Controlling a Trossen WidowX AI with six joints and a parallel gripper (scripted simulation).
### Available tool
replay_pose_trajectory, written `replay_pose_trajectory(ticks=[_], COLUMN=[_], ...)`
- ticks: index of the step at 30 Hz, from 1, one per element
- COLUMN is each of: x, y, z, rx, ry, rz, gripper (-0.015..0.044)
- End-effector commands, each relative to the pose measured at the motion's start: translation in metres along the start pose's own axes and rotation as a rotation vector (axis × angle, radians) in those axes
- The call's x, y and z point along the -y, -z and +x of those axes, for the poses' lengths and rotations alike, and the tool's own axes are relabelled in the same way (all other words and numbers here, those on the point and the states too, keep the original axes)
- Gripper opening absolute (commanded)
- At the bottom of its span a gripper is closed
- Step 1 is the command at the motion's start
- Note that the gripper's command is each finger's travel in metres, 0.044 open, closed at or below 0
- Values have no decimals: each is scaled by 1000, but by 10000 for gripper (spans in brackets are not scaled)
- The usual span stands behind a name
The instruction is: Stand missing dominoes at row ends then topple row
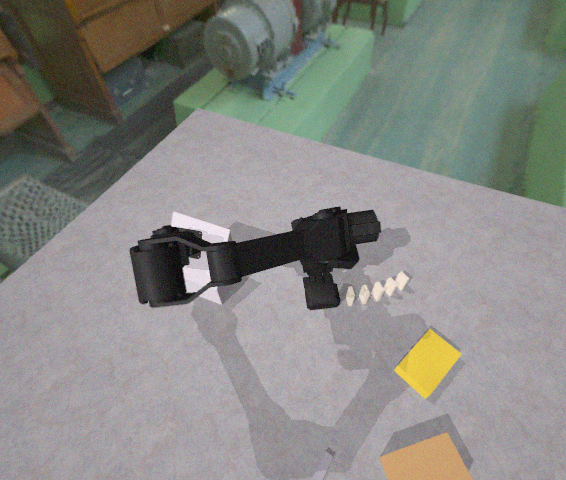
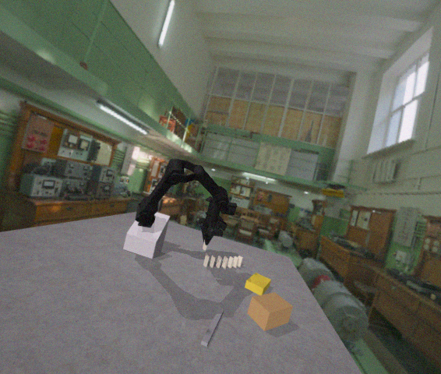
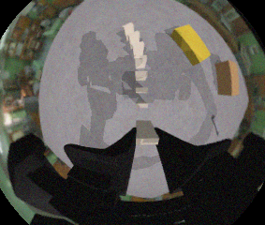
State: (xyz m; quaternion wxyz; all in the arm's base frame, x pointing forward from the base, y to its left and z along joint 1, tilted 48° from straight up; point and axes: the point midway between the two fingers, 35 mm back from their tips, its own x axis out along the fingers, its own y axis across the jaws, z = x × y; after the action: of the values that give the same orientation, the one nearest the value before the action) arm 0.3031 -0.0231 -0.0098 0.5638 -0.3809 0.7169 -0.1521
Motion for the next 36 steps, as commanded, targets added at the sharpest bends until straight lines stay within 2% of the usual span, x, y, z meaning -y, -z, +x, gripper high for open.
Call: replay_pose_trajectory(ticks=[1, 11, 24, 36], x=[-2, 0, 0, 0], y=[3, 12, 12, 12], z=[25, 78, 79, 79], rx=[-13, -21, -22, -22], ry=[7, 18, 18, 18], rz=[-15, -13, -13, -13], gripper=[107, 107, 107, 422])
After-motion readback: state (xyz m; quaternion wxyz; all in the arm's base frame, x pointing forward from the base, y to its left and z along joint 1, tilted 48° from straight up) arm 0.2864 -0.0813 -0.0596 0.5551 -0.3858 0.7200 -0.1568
